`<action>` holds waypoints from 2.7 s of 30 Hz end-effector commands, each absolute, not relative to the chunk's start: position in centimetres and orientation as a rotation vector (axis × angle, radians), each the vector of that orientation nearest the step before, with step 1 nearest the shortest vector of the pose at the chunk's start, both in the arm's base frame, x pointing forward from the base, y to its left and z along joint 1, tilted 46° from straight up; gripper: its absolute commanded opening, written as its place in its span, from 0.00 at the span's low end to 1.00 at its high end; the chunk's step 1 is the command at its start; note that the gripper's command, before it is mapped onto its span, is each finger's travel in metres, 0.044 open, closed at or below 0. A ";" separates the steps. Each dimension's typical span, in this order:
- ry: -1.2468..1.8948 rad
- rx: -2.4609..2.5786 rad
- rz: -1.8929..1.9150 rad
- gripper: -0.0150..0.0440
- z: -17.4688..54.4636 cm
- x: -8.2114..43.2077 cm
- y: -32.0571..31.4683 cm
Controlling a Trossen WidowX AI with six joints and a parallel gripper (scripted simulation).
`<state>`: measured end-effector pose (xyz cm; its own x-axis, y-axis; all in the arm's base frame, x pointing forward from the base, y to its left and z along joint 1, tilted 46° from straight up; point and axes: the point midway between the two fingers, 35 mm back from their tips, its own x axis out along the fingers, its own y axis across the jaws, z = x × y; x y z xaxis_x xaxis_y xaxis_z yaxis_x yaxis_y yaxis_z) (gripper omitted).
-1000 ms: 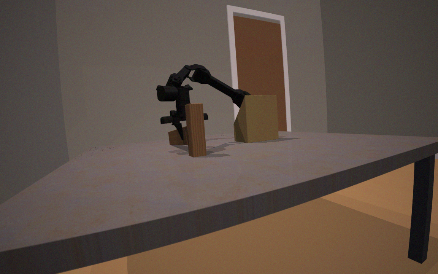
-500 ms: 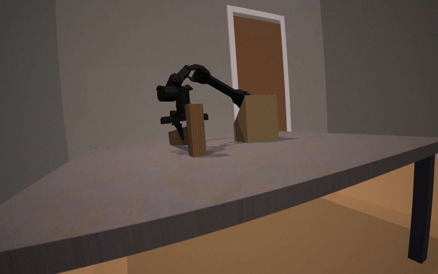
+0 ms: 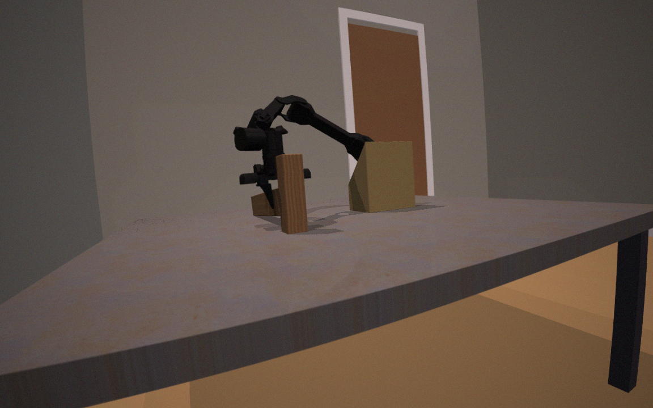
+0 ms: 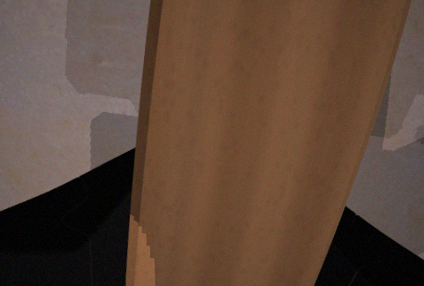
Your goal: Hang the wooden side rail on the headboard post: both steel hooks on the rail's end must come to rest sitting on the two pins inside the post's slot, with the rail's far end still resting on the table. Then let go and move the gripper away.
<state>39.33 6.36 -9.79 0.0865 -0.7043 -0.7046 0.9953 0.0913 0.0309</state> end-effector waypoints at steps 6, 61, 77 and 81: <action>0.606 0.597 -1.370 0.25 -9.8 39.4 7.1; 0.606 0.598 -1.369 0.25 -10.2 39.3 7.5; 0.606 0.598 -1.369 0.25 -10.2 39.3 7.7; 0.606 0.598 -1.369 0.25 -10.3 39.3 7.6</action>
